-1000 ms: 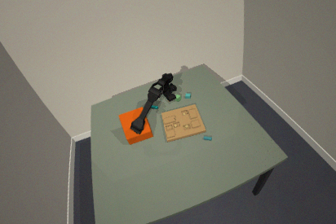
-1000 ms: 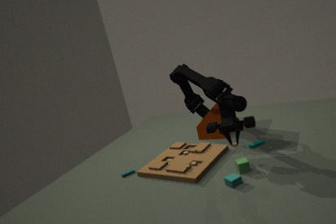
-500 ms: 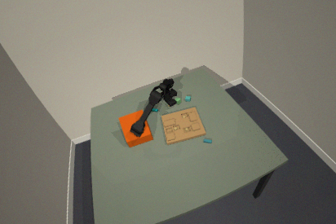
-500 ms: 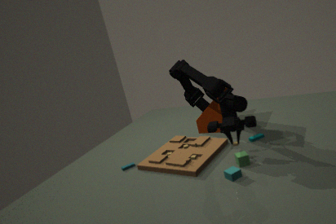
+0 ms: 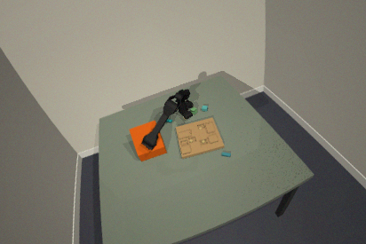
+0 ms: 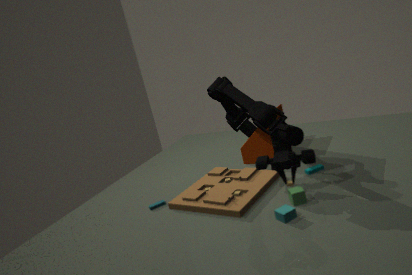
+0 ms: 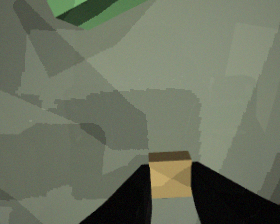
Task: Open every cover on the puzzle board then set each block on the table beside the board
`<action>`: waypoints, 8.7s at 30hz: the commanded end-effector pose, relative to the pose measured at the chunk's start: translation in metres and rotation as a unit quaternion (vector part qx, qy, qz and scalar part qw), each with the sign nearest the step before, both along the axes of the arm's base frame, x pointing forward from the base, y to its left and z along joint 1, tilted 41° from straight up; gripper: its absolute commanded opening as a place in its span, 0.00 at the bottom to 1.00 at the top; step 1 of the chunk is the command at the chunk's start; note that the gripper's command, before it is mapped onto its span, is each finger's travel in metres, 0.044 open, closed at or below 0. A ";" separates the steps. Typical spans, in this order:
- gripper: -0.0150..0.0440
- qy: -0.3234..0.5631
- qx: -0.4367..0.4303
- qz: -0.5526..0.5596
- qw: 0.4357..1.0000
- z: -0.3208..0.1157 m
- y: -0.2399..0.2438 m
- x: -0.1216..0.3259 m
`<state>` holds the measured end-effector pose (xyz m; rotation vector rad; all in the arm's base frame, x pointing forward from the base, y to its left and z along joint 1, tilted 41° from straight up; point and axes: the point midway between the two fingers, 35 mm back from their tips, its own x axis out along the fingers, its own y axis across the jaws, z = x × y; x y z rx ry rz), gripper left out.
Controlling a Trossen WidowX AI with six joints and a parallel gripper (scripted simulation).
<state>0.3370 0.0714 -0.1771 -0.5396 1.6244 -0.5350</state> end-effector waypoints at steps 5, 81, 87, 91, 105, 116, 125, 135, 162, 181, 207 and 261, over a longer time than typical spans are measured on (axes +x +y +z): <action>0.39 0.004 -0.004 0.003 1.000 -0.009 -0.009 -0.005; 0.25 0.084 0.012 0.103 0.991 0.177 -0.095 -0.033; 0.25 0.101 0.012 0.119 0.988 0.193 -0.118 -0.053; 0.25 0.111 0.011 0.130 0.985 0.203 -0.133 -0.066; 0.25 0.113 0.010 0.131 0.985 0.176 -0.161 -0.073; 0.25 0.113 0.009 0.131 0.985 0.166 -0.173 -0.075; 0.25 0.114 0.009 0.131 0.985 0.161 -0.178 -0.076; 0.25 0.113 0.009 0.131 0.985 0.160 -0.179 -0.075; 0.25 0.115 0.009 0.133 0.984 0.156 -0.179 -0.066; 0.30 0.107 0.007 0.119 0.987 0.162 -0.173 -0.067; 0.50 0.096 0.007 0.111 0.989 0.184 -0.156 -0.062; 0.50 0.097 0.006 0.111 0.989 0.162 -0.175 -0.066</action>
